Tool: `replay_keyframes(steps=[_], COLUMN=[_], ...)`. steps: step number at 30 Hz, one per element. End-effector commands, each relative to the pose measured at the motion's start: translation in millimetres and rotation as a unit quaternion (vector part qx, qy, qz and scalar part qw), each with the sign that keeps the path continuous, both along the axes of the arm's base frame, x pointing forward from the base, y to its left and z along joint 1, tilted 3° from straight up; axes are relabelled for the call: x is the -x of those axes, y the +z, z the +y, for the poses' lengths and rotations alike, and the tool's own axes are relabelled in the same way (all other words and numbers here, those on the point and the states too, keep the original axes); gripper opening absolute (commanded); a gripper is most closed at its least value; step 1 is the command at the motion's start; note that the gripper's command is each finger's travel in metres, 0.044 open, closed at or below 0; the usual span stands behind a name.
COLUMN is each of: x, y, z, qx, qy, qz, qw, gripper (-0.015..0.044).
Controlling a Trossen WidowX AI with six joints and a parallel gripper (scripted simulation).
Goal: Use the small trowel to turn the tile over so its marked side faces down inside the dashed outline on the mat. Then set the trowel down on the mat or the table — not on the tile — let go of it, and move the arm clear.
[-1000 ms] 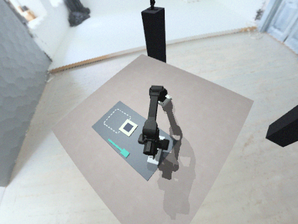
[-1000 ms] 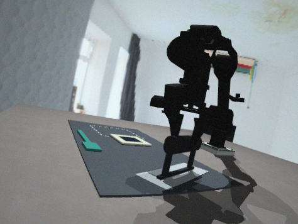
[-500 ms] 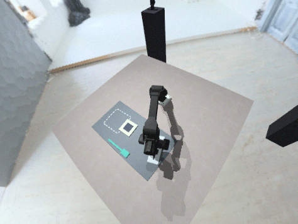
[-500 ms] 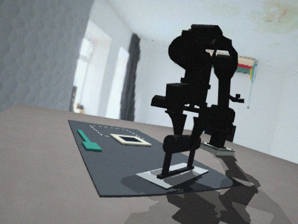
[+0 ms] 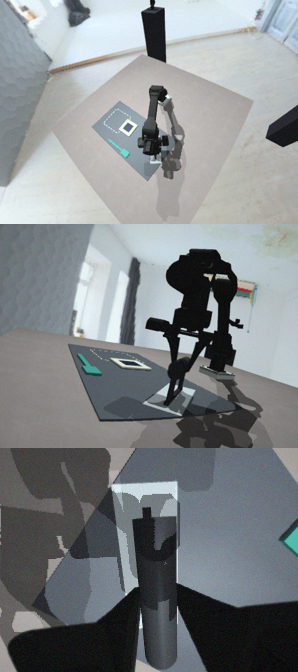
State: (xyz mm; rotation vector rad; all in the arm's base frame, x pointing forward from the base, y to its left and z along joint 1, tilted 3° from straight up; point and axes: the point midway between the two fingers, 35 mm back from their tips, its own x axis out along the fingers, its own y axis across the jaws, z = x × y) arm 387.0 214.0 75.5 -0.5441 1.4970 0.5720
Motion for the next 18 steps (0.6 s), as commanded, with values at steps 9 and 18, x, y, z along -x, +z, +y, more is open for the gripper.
replay_keyframes(steps=[9,18], x=[0.8,0.8], y=[-0.2,-0.2], z=[2.0,2.0], qx=[-0.005,-0.006], qy=[0.181,0.306], qz=[-0.002,-0.005], qw=[0.983,0.952], gripper=[0.013,0.013])
